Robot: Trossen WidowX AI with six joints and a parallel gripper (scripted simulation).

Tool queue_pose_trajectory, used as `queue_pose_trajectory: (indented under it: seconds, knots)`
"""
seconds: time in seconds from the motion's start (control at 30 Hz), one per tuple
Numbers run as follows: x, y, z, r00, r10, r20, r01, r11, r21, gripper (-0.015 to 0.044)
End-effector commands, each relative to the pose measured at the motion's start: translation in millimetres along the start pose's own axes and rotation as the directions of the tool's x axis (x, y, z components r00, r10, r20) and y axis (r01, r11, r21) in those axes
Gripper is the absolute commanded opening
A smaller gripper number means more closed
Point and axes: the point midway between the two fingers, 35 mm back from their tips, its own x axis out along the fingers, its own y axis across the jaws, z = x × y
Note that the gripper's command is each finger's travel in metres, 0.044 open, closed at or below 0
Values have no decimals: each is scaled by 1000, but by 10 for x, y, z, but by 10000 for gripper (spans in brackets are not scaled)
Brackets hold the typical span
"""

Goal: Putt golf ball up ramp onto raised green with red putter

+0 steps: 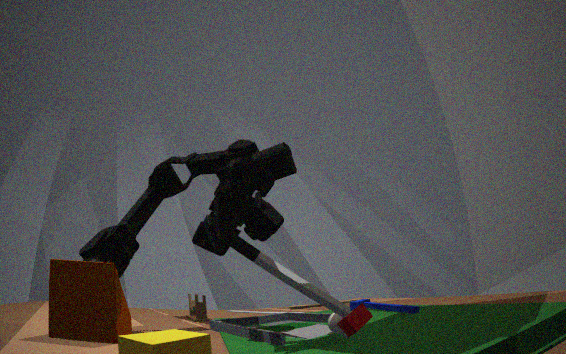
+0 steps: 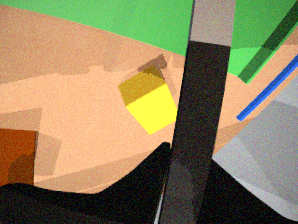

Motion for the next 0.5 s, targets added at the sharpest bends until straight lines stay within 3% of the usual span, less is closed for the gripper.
queue_pose_trajectory:
  seconds: [0.0, 0.33, 0.47]
  knots:
    - [-17, 91, -54, 1000, 1, 4, -1, 1000, 16, 0]
    - [-576, 85, -338, 1000, 1, 2, -1, 1000, 16, 0]
    - [-630, 91, -370, 1000, 2, 1, -2, 1000, 16, 0]
